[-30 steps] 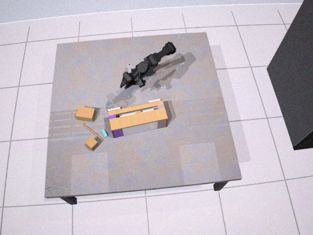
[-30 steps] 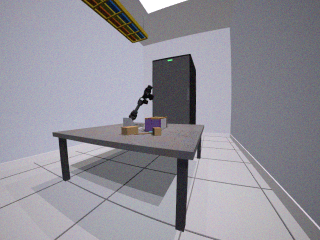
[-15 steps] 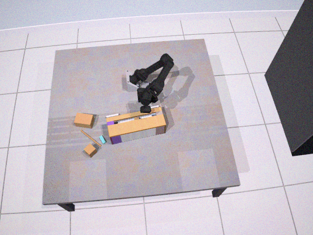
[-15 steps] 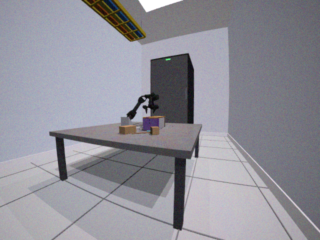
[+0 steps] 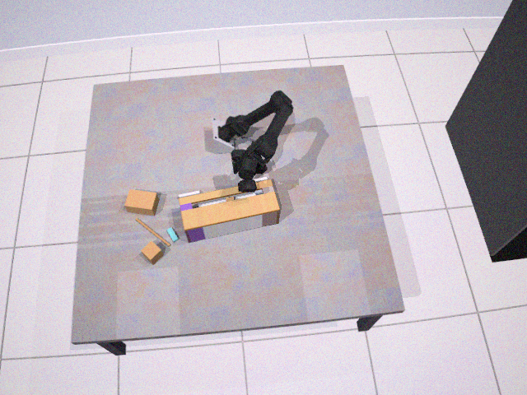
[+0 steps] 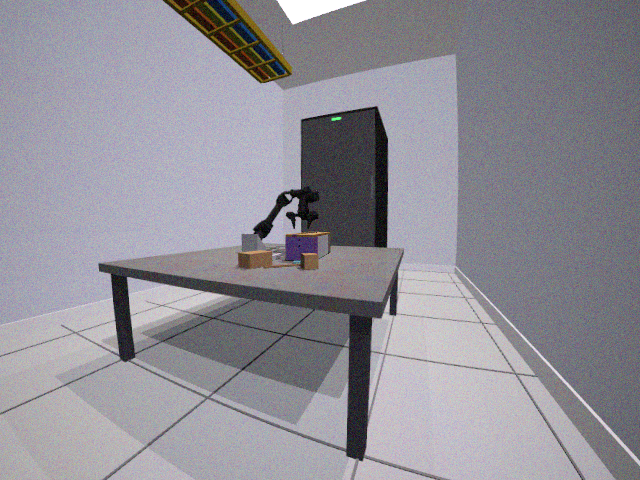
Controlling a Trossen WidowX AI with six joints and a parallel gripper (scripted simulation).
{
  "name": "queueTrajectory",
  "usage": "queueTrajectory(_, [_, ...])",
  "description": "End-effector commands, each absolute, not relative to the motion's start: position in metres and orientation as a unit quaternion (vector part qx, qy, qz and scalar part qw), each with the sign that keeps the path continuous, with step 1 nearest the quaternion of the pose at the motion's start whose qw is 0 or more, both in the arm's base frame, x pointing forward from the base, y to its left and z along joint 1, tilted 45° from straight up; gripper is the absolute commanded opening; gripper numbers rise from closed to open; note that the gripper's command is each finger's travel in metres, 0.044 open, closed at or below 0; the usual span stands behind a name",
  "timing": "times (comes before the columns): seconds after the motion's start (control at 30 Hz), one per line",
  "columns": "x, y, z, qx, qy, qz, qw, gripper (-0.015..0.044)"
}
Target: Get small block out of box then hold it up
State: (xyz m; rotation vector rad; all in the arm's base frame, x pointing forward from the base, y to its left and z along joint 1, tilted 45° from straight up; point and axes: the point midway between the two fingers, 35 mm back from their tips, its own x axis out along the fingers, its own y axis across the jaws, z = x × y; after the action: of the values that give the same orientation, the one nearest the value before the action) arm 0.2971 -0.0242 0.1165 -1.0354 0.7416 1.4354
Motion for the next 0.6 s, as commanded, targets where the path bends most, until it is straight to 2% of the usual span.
queueTrajectory(0.0, [0.296, -0.019, 0.110, -0.437, 0.317, 0.616, 0.574, 0.0400])
queueTrajectory(0.57, [0.299, -0.001, 0.088, -0.437, 0.317, 0.616, 0.574, 0.0400])
